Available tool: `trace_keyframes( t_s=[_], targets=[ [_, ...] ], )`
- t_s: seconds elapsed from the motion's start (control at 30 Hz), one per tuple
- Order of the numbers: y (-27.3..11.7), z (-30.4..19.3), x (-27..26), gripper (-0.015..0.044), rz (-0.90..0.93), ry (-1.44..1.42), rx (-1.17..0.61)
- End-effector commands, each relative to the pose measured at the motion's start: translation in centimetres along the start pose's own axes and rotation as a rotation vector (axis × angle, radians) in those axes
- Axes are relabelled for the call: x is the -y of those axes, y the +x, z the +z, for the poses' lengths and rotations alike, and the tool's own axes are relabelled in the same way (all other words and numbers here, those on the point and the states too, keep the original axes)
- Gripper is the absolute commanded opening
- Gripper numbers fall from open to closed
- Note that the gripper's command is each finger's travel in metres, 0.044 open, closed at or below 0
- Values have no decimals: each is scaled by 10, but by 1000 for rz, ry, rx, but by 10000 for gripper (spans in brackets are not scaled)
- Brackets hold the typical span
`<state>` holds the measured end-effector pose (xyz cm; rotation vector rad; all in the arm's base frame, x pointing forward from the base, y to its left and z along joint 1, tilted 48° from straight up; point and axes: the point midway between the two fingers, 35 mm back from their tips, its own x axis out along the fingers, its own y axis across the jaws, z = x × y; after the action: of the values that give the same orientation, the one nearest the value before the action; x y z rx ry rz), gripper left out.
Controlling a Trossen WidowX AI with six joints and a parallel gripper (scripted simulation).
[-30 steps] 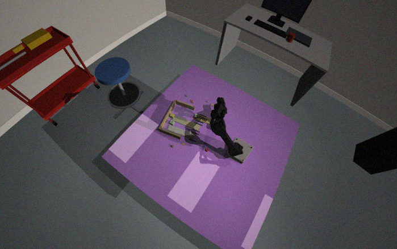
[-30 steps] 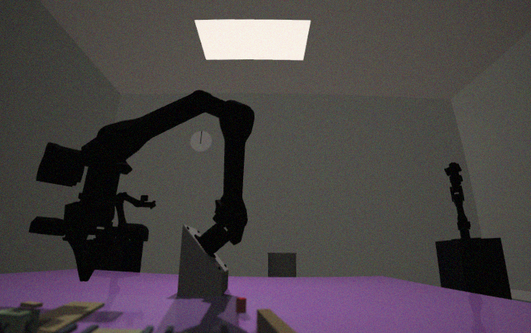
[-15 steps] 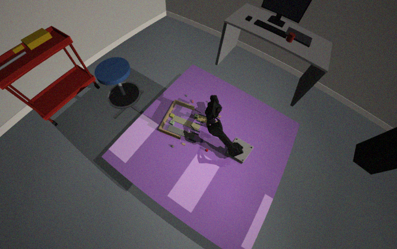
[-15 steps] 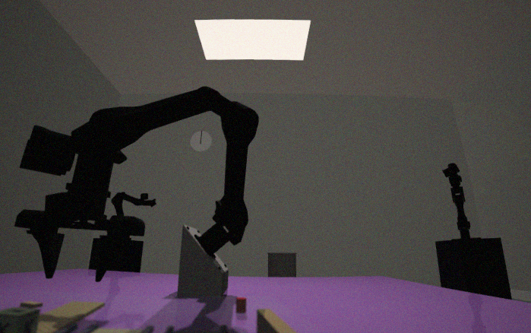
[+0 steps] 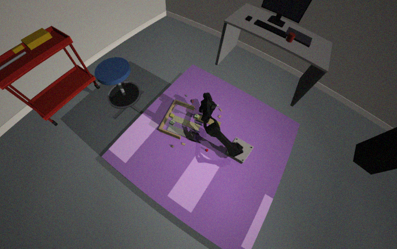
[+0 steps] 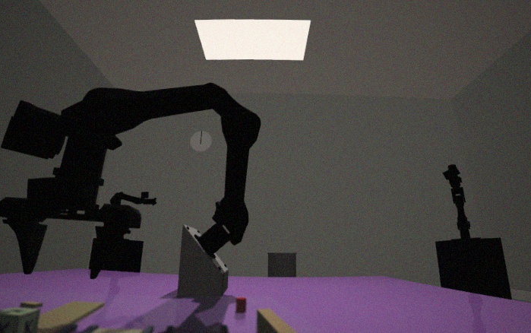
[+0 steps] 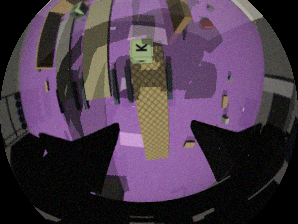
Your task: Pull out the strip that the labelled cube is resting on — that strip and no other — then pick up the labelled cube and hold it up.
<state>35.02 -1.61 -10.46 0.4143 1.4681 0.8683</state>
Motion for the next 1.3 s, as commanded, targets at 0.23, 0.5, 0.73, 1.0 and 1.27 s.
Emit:
trace_keyframes(
  t_s=[0.23,0.5,0.73,1.0,1.27],
  targets=[
    [-4,40,-6,440,7,2,0],
    [-7,68,-10,440,7,1,1],
    [-6,92,-16,440,8,0,2],
    [0,98,-18,309,8,0,2],
    [13,98,-18,250,8,0,2]
  ],
)
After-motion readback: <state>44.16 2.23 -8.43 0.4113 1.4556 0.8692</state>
